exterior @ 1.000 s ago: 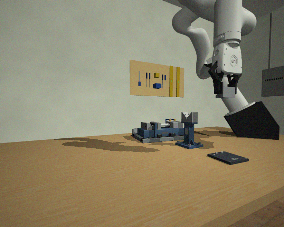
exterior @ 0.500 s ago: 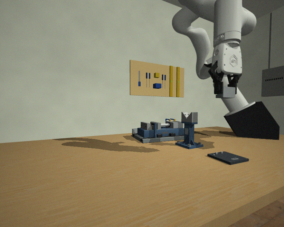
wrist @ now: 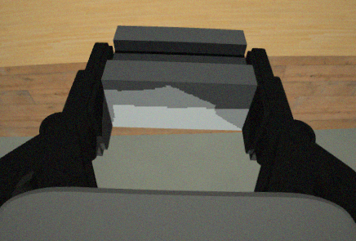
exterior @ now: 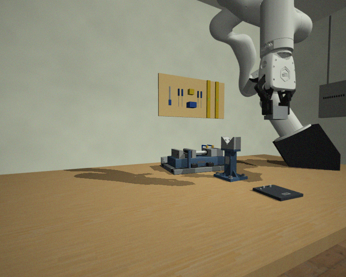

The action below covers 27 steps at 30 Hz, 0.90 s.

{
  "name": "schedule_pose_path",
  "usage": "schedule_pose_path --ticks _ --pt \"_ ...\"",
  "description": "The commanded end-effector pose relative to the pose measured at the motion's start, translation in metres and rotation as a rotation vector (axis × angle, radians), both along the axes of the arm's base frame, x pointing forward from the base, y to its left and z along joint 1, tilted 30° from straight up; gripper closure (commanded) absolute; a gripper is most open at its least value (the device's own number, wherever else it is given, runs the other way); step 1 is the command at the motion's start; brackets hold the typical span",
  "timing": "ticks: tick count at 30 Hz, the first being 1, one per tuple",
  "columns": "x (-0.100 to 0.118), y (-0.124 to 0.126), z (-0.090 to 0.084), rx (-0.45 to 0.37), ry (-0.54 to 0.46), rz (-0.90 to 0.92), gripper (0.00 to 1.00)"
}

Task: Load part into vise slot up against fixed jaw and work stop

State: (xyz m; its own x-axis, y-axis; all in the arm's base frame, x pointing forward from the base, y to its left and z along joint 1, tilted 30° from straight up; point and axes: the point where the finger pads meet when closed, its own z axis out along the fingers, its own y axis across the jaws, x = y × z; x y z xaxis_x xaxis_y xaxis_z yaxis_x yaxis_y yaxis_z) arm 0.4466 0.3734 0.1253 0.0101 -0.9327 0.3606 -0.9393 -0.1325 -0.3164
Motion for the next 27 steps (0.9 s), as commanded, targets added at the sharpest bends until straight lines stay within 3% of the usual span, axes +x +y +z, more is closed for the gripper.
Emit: schedule_pose_path --ticks 1,27 --pt "-0.001 0.001 0.0 0.009 0.004 -0.008 1.0" --pt "-0.022 0.008 -0.008 0.125 0.066 -0.14 1.0"
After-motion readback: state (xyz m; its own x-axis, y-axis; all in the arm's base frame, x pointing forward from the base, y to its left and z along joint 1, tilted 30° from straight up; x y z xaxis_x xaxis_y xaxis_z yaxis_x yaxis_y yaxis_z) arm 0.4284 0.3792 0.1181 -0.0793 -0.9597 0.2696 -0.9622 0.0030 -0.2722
